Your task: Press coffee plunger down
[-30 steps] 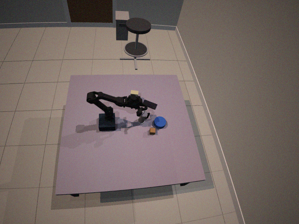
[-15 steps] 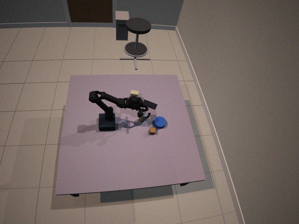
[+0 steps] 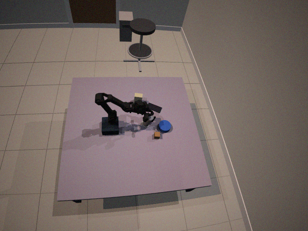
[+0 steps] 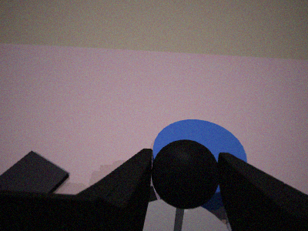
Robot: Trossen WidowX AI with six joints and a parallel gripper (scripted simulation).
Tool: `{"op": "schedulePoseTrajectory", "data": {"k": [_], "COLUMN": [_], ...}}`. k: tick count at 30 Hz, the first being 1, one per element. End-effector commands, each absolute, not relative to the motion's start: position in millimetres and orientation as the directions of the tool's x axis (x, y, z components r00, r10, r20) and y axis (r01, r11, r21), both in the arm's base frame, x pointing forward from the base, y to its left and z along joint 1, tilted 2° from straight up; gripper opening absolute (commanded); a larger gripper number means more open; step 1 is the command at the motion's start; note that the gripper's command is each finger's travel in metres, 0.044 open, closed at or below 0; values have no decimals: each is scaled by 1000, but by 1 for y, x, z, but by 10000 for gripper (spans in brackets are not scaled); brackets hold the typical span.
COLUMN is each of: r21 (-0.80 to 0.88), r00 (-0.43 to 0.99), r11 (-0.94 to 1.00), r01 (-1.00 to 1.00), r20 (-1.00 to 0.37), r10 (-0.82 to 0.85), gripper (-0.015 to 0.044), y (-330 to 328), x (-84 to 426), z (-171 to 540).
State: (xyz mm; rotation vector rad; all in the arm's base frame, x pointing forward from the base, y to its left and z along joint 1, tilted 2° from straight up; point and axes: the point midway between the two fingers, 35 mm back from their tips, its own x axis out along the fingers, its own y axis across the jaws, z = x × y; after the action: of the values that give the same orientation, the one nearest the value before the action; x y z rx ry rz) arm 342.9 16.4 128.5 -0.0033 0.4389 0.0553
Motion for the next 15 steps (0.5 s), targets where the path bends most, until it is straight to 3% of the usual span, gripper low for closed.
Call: {"op": "schedulePoseTrajectory", "data": {"k": [1, 15], "r21": [16, 16], "r00": [861, 861], "r11": [999, 999], "r01": [-49, -49], "r20": [-507, -506], "r10": [50, 50], "gripper": [122, 122], "y": [16, 17], "x": [338, 344], "z": [100, 103]}}
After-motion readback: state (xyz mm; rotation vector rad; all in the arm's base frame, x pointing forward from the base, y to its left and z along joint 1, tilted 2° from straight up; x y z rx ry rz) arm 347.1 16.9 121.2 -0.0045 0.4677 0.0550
